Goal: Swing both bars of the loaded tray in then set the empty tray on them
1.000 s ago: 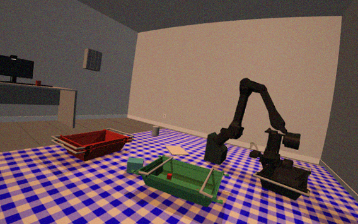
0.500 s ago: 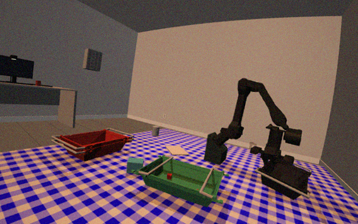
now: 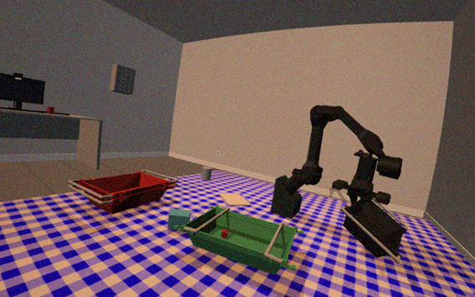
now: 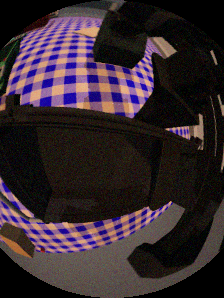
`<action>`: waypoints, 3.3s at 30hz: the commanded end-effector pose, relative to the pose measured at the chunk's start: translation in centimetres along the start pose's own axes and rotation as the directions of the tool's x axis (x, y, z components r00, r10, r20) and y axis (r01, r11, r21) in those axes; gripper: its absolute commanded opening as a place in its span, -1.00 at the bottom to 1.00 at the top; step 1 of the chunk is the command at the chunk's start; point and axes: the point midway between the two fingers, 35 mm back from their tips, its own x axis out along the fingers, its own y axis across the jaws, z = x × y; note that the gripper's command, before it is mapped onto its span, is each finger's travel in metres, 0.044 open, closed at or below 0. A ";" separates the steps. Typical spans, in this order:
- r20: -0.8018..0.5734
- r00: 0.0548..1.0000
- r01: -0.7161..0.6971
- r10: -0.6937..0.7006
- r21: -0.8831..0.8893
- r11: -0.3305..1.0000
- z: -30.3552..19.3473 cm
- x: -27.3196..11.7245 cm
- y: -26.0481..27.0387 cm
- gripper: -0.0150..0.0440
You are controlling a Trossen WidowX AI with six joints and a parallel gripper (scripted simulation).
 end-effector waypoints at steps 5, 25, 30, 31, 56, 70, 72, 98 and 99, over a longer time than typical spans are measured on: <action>0.001 0.999 -0.039 0.039 -0.013 0.999 -0.1 -1.0 0.7 -0.49; 0.004 0.999 -0.037 0.037 -0.016 0.999 -0.2 -6.3 3.7 -0.49; 0.004 0.999 -0.038 0.038 -0.016 0.999 -0.4 -8.1 4.5 -0.49; 0.004 0.999 -0.038 0.038 -0.016 0.999 -0.4 -8.5 4.6 -0.49; 0.005 0.999 -0.040 0.040 -0.017 0.999 -0.6 -10.8 5.5 -0.49; 0.008 0.999 -0.036 0.036 -0.011 0.999 -0.4 -10.7 5.6 -0.49; 0.015 1.000 -0.027 0.027 0.003 1.000 0.1 -10.5 5.7 -0.49; 0.072 0.993 0.078 -0.097 0.228 0.971 8.4 -7.9 6.5 -0.49; 0.072 0.992 0.081 -0.101 0.237 0.968 8.8 -7.8 6.4 -0.49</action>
